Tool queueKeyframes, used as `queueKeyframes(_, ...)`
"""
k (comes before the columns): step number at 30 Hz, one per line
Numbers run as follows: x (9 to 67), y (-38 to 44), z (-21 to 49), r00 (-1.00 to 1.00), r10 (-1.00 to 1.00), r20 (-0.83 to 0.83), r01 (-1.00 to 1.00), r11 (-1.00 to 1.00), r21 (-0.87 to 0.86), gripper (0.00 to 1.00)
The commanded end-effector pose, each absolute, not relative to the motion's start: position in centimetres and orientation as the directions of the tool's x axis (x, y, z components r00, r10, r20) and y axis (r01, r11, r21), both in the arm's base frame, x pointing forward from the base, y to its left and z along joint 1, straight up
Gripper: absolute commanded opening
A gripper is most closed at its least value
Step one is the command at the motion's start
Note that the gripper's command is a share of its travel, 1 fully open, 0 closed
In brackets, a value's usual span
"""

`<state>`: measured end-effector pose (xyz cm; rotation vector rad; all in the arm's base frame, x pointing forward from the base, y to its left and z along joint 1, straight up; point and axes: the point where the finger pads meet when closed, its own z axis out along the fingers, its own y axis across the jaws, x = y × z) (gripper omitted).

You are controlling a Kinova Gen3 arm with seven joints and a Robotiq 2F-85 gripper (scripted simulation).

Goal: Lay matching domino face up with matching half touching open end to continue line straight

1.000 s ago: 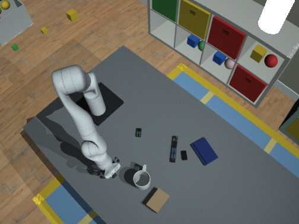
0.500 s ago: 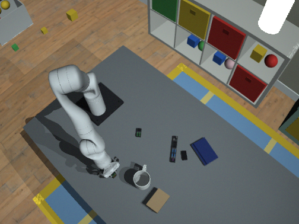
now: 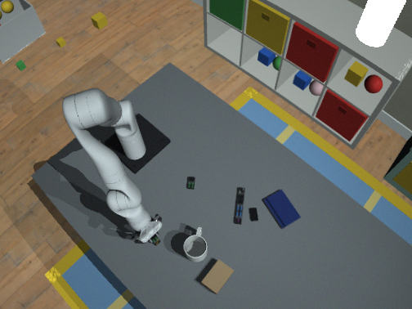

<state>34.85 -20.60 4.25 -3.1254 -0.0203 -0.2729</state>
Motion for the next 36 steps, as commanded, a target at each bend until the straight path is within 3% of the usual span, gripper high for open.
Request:
queueKeyframes(1, 34.1, -20.6, 3.9, 0.985, 0.013, 0.169, 0.015, -1.000, -0.006, 0.33)
queueKeyframes(36, 31.9, -20.6, 2.1, 0.985, 0.013, 0.169, 0.015, -1.000, -0.006, 0.33)
